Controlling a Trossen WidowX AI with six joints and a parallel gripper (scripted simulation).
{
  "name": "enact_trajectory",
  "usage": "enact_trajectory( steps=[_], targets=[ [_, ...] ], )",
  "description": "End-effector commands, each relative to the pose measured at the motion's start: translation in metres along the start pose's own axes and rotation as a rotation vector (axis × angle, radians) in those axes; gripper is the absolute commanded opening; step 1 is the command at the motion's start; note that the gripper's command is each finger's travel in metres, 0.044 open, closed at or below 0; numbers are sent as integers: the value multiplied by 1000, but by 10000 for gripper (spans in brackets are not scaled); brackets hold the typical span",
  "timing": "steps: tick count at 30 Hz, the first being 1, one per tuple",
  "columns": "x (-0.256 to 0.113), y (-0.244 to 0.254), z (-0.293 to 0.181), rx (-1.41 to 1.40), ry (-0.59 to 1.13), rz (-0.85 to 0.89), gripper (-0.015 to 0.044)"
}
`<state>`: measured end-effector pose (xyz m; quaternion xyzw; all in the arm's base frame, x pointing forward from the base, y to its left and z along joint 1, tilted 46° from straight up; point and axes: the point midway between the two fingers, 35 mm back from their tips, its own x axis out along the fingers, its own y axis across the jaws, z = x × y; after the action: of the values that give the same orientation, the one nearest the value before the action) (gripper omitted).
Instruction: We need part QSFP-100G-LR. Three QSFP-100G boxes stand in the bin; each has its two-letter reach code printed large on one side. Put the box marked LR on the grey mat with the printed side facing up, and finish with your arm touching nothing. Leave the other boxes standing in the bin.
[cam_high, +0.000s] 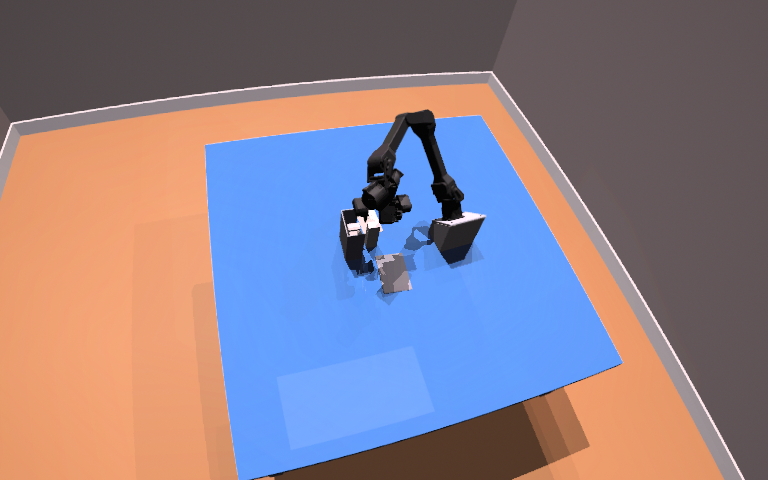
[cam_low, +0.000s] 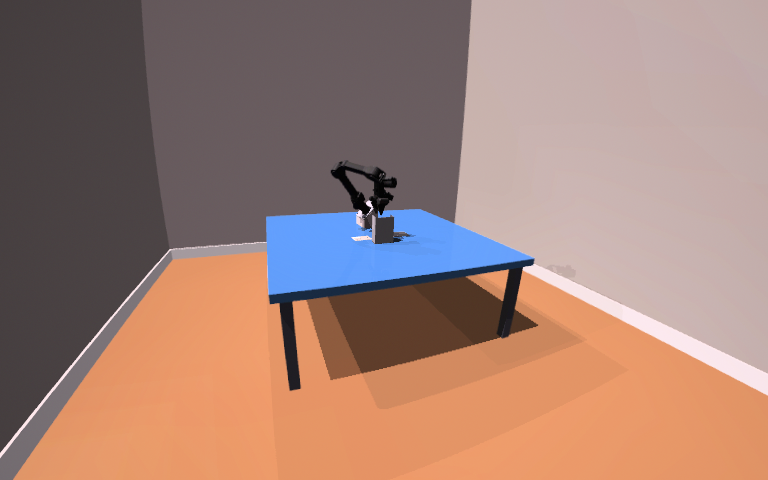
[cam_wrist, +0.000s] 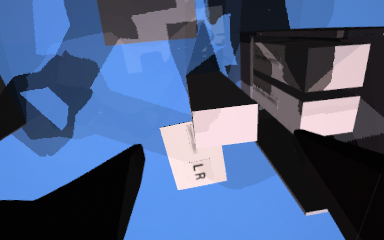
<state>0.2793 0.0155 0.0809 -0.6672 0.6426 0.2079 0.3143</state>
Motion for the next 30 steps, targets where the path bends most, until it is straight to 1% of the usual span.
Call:
enact_trajectory(
  steps=[1, 4, 5, 21, 30],
  targets=[
    [0, 0, 0, -2, 0, 0, 335],
    [0, 0, 0, -2, 0, 0, 256],
    [0, 0, 0, -2, 0, 0, 242],
    [0, 0, 0, -2, 0, 1, 242],
    [-7, -10, 0, 9, -7, 69, 242]
  ],
)
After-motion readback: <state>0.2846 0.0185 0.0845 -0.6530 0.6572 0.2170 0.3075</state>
